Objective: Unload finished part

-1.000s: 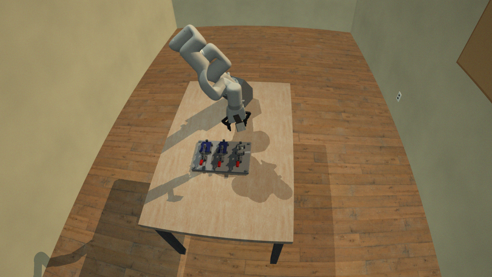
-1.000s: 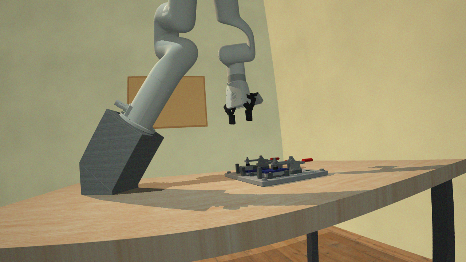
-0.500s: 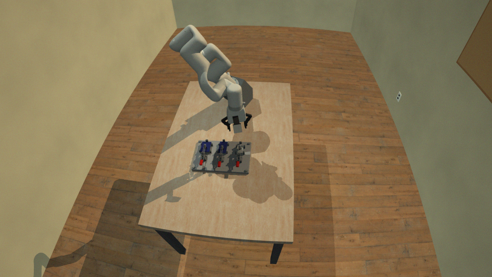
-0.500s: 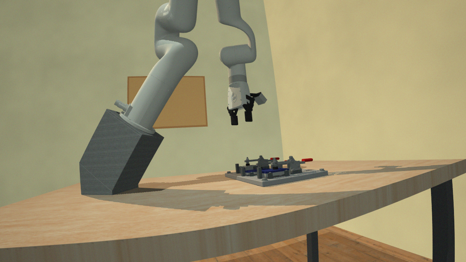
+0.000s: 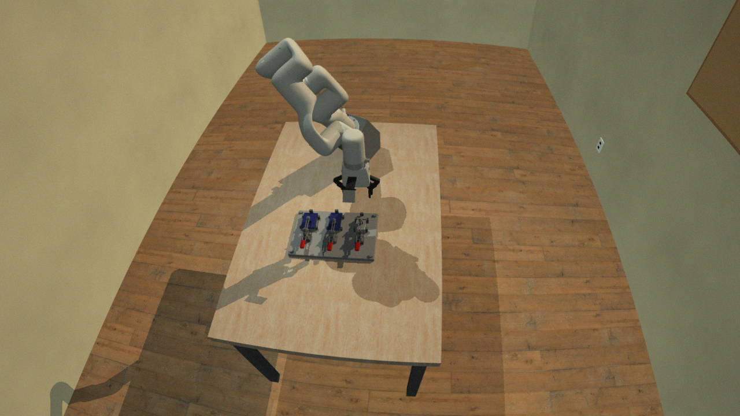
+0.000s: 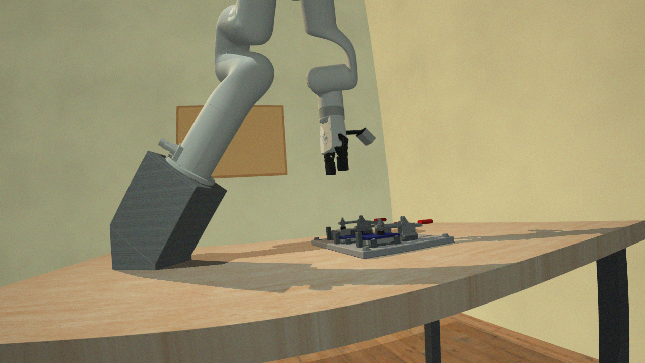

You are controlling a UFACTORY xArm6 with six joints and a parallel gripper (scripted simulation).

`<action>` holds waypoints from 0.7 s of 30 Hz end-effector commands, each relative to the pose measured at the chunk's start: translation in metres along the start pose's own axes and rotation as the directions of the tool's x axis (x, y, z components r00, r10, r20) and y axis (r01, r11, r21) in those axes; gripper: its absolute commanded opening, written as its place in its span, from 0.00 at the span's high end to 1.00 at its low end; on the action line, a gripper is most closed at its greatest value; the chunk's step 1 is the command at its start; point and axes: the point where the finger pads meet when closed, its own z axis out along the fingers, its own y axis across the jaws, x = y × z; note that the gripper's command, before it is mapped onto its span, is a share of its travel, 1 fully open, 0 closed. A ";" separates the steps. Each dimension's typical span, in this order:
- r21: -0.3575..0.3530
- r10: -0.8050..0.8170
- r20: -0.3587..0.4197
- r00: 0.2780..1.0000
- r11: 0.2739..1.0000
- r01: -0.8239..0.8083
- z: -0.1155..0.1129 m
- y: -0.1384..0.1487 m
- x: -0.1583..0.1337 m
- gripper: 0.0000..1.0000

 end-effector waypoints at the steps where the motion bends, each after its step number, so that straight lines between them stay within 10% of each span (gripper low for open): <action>1: -0.002 0.015 -0.006 1.000 1.000 -0.015 -0.001 -0.001 0.001 0.00; 8: -0.002 0.015 -0.006 1.000 1.000 -0.015 -0.001 -0.001 0.001 0.00; 9: -0.002 0.015 -0.006 1.000 1.000 -0.015 -0.001 -0.001 0.001 1.00; 21: -0.002 0.014 -0.006 1.000 1.000 -0.014 -0.001 -0.001 0.001 1.00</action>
